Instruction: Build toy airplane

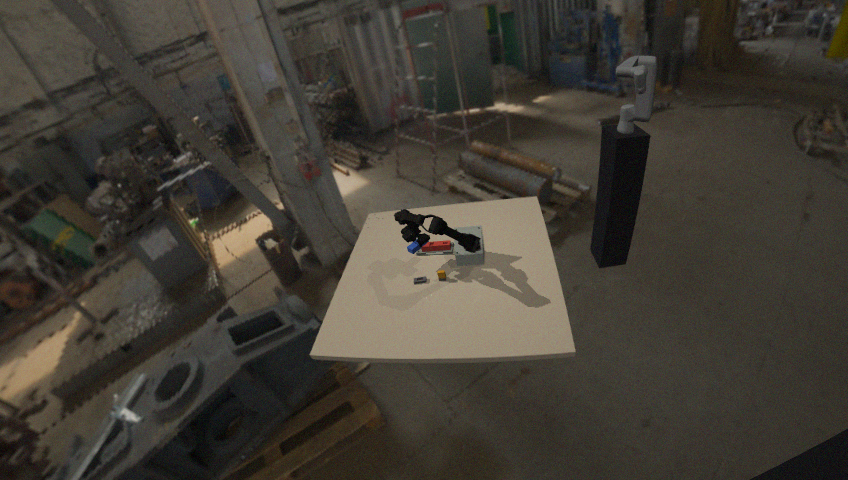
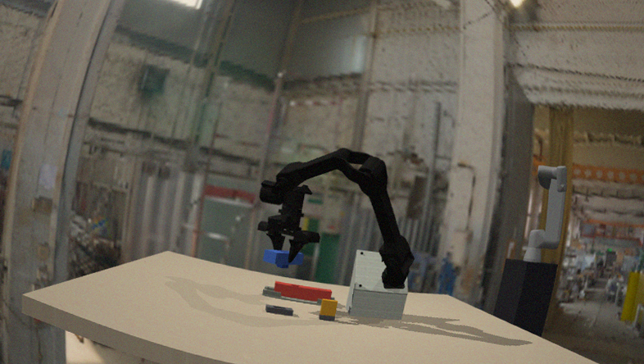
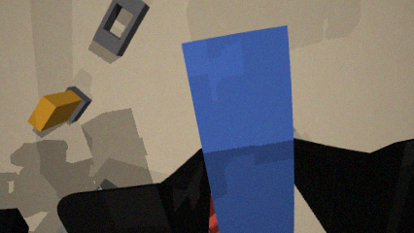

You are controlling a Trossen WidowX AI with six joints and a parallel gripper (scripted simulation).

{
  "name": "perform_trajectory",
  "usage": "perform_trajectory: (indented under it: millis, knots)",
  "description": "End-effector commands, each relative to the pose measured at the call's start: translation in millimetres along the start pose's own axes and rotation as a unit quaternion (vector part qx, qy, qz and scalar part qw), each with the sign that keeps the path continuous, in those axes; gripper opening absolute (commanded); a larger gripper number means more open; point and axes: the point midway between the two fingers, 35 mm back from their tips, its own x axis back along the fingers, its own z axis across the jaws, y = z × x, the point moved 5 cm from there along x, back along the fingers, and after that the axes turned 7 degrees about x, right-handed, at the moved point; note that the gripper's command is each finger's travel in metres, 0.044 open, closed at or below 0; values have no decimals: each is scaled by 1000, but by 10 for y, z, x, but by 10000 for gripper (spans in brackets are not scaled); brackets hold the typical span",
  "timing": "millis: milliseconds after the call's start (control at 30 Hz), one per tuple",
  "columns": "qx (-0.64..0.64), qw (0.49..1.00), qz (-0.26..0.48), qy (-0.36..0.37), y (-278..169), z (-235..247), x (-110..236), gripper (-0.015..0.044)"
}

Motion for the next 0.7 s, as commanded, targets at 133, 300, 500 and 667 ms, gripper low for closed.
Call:
perform_trajectory:
  millis: [133,300,500,667]
  knots:
    - [64,998,2,3,-273,-75,-67,0]
    - [105,995,1,4,-431,-109,-101,0]
    - [153,988,0,5,-622,-140,-145,0]
    - [193,981,-2,6,-781,-157,-184,0]
